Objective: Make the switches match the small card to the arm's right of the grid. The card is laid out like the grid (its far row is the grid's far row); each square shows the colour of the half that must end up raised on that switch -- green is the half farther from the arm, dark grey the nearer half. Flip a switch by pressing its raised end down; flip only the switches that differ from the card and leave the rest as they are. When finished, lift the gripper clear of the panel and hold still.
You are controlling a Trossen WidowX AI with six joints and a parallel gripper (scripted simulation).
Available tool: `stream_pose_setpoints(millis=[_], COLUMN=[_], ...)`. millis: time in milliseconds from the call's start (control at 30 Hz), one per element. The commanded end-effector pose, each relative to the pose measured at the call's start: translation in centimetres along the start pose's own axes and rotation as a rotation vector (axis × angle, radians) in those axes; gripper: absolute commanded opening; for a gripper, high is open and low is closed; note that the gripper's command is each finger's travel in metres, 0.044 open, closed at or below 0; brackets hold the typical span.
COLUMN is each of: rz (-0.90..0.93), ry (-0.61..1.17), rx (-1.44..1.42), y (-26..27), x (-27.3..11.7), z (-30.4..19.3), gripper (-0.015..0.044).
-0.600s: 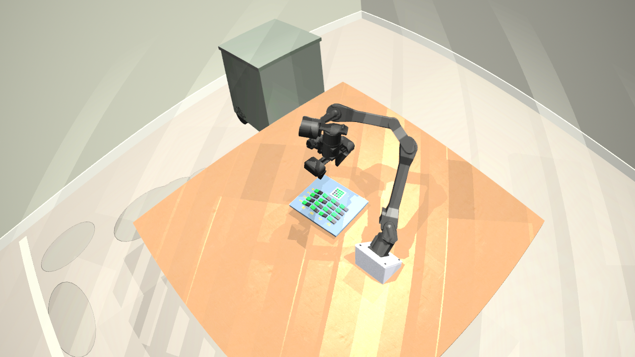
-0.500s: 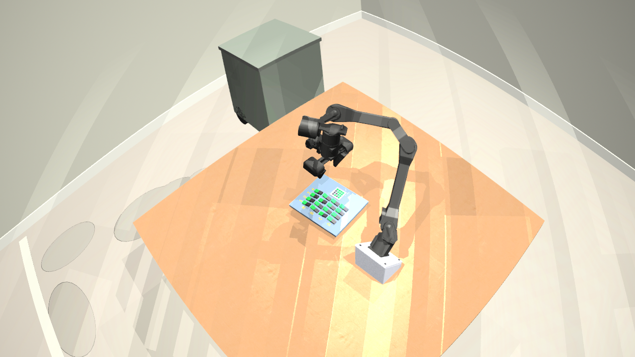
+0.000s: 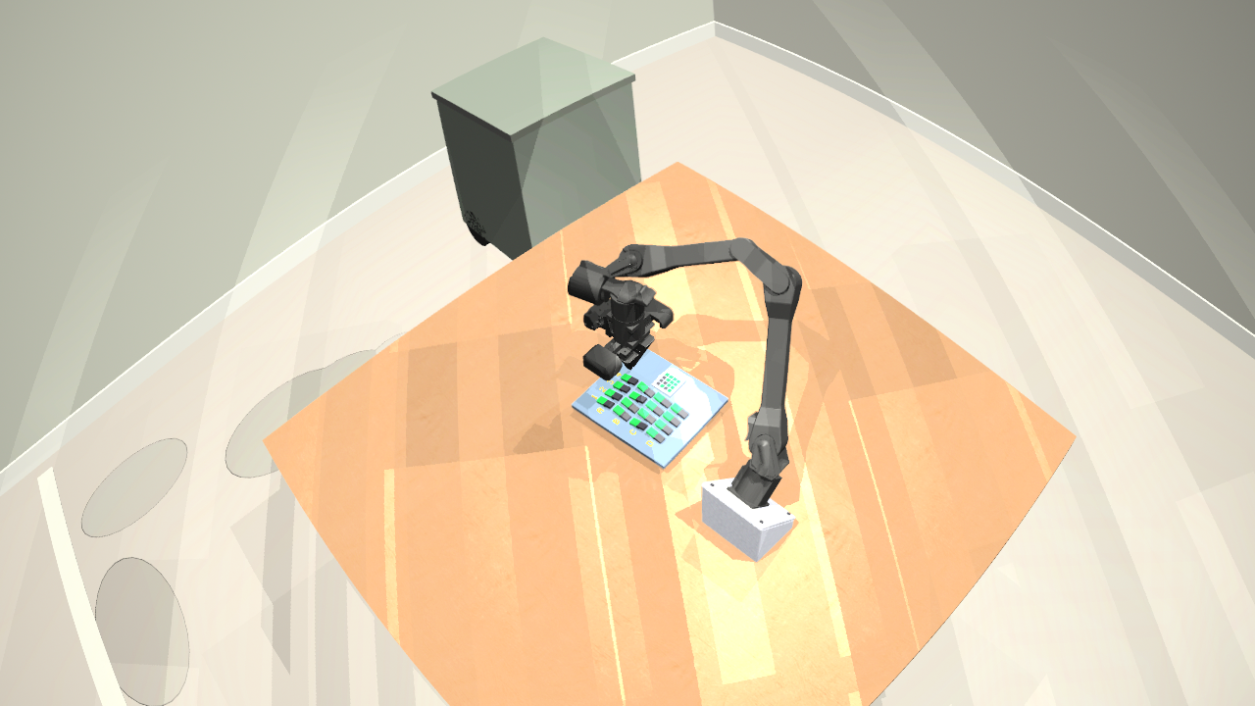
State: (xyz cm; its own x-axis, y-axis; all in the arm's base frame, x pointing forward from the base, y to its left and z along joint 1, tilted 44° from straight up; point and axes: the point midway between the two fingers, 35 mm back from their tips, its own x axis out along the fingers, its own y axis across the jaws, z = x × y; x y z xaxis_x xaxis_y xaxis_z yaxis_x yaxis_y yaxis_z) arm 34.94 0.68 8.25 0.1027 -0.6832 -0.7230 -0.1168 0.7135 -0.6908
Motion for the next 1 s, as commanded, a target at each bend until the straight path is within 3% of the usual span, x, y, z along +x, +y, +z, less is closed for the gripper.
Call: stream_pose_setpoints(millis=[0, 967], rz=[-0.006, -0.007], ry=[-0.004, -0.004], rx=[0.000, 0.000], y=[-0.3, -0.3], x=[1.4, 3.8], z=[-0.2, -0.3], gripper=[0.0000, 0.0000])
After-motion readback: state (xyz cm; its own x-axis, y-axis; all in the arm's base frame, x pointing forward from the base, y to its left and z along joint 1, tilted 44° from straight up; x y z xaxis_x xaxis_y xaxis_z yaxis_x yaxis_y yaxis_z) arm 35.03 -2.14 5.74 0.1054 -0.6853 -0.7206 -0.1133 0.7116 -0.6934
